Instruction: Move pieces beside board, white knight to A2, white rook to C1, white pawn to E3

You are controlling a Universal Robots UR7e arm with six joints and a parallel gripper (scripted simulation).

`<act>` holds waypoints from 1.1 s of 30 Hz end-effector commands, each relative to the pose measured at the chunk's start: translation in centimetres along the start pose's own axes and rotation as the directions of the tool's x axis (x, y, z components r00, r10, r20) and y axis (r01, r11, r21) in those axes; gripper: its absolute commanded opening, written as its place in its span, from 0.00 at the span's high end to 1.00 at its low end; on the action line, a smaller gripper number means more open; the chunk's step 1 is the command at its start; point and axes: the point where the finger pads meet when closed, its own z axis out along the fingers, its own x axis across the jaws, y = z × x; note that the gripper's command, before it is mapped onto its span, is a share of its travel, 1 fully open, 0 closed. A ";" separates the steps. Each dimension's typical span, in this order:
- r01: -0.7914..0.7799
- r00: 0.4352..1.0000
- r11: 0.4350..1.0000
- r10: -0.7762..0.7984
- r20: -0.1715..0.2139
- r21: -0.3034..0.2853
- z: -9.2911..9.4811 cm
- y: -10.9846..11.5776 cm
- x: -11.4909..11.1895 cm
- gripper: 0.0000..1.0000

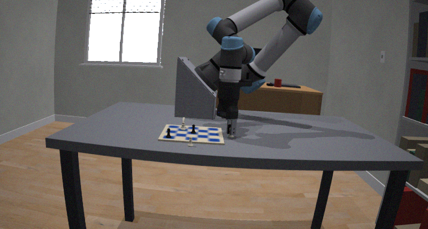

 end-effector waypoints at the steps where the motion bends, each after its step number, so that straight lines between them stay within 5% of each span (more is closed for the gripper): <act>1: -0.002 1.000 1.000 0.002 0.000 0.002 0.1 -0.1 -0.1 1.00; 13: 0.001 1.000 1.000 -0.001 -0.002 -0.003 -0.8 0.1 0.1 1.00; 21: 0.001 1.000 1.000 -0.001 -0.002 -0.004 -3.2 0.1 0.1 1.00; 33: 0.001 1.000 1.000 -0.001 -0.002 -0.004 -9.2 0.1 0.1 1.00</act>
